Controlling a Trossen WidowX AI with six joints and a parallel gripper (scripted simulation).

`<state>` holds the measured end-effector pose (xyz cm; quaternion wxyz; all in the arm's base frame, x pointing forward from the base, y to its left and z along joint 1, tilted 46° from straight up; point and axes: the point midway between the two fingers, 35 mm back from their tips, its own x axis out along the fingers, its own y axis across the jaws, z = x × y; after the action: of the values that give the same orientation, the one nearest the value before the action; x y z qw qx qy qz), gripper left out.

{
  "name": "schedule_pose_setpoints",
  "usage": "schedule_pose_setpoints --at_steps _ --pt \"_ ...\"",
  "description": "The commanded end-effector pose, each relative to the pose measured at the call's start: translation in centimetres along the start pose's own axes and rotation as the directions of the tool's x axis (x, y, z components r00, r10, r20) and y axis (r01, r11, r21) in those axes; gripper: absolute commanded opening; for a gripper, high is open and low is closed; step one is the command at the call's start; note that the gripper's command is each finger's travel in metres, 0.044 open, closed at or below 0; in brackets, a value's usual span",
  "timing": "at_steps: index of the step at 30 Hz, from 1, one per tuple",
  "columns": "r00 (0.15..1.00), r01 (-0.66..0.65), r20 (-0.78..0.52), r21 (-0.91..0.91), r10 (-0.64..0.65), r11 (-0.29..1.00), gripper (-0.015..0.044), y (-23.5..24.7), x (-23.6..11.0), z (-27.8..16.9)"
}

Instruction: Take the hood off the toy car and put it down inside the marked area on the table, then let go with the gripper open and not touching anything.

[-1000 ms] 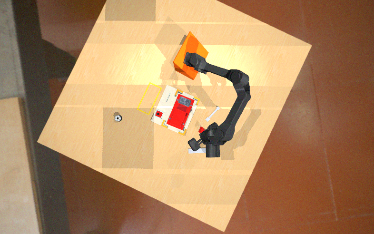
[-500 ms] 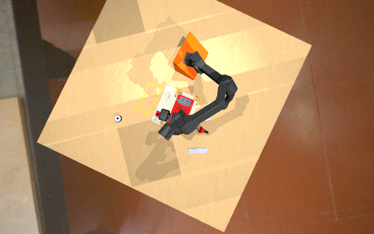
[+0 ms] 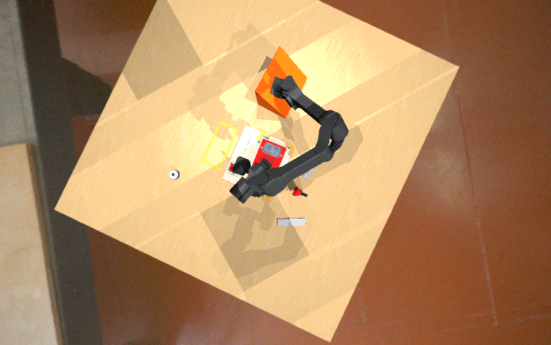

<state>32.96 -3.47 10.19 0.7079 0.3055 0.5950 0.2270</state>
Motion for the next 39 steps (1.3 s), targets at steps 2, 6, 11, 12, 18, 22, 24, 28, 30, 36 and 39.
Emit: schedule_pose_setpoints --at_steps 2,6,11,12,18,22,24,28,30,36,39 --pt "1.000 -0.005 -0.002 0.008 0.005 1.000 0.0440 0.0 0.4 -0.1" --pt "1.000 -0.005 -0.002 0.008 0.005 1.000 0.0440 0.0 0.7 0.0" --pt "1.000 -0.004 -0.002 0.008 0.004 1.000 0.0440 0.0 1.1 0.0" --pt "1.000 -0.004 -0.002 0.008 0.004 1.000 0.0440 0.0 1.2 0.0" --pt "1.000 -0.004 -0.002 0.007 0.004 1.000 0.0440 -0.1 1.6 0.0" --pt "1.000 -0.004 -0.002 0.007 0.004 1.000 0.0440 -0.1 1.9 0.0" --pt "1.000 -0.004 -0.002 0.007 0.004 1.000 0.0440 0.0 2.0 0.0" --pt "1.000 -0.004 -0.002 0.007 0.004 1.000 0.0440 0.0 2.3 0.0" --pt "1.000 -0.004 -0.002 0.007 0.004 1.000 0.0440 0.0 2.5 0.0" --pt "1.000 -0.004 -0.002 0.007 0.005 1.000 0.0440 0.0 2.9 0.0" --pt "1.000 -0.005 -0.001 0.007 0.005 1.000 0.0440 0.0 3.1 0.0"
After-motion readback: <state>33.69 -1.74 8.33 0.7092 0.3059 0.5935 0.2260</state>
